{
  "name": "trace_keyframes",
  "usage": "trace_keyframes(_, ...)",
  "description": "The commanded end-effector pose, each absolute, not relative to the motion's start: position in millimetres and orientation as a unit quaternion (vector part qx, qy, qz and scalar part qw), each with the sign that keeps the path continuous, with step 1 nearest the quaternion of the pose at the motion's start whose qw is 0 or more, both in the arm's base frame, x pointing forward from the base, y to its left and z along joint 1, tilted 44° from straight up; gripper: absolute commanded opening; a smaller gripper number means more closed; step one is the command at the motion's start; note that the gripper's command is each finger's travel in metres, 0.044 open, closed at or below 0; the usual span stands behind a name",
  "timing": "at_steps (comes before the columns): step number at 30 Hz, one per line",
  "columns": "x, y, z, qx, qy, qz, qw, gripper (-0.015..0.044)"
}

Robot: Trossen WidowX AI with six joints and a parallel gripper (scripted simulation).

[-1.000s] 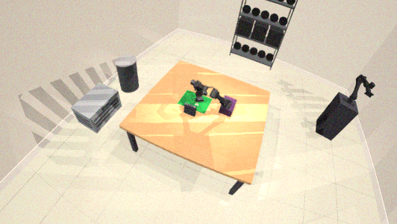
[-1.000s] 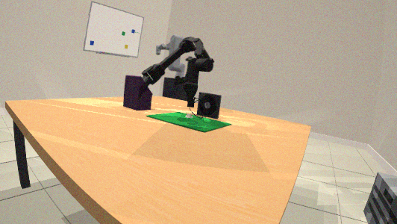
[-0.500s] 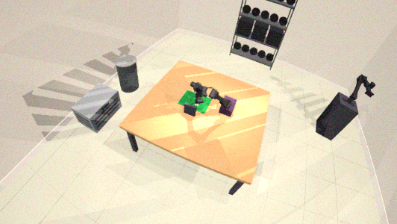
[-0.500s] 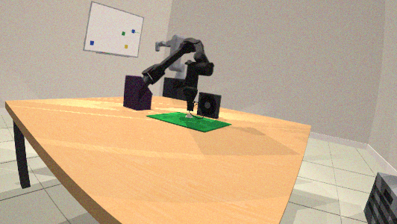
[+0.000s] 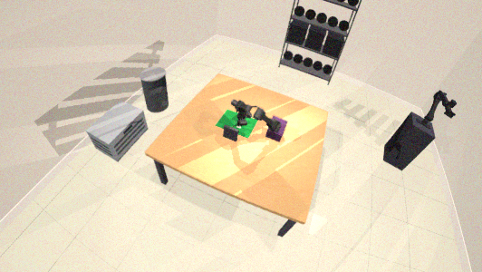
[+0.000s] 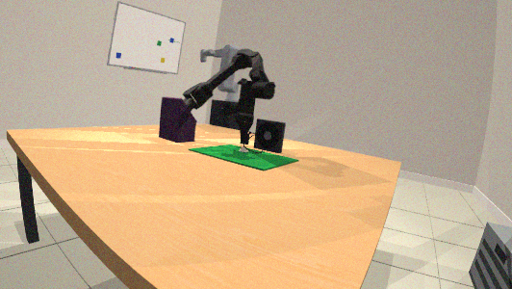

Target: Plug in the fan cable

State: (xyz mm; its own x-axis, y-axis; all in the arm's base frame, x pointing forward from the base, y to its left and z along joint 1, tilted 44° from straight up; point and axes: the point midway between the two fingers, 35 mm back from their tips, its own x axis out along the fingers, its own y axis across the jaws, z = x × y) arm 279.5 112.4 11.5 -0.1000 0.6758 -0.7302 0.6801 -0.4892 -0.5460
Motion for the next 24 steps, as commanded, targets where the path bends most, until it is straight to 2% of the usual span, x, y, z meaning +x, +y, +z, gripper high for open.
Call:
trace_keyframes(1, 280.4, 113.3, 12.0, 0.671, 0.505, -0.543, -0.002, 0.0)
trace_keyframes(24, 279.5, 115.8, 9.2, 0.671, 0.505, -0.542, -0.002, 0.0)
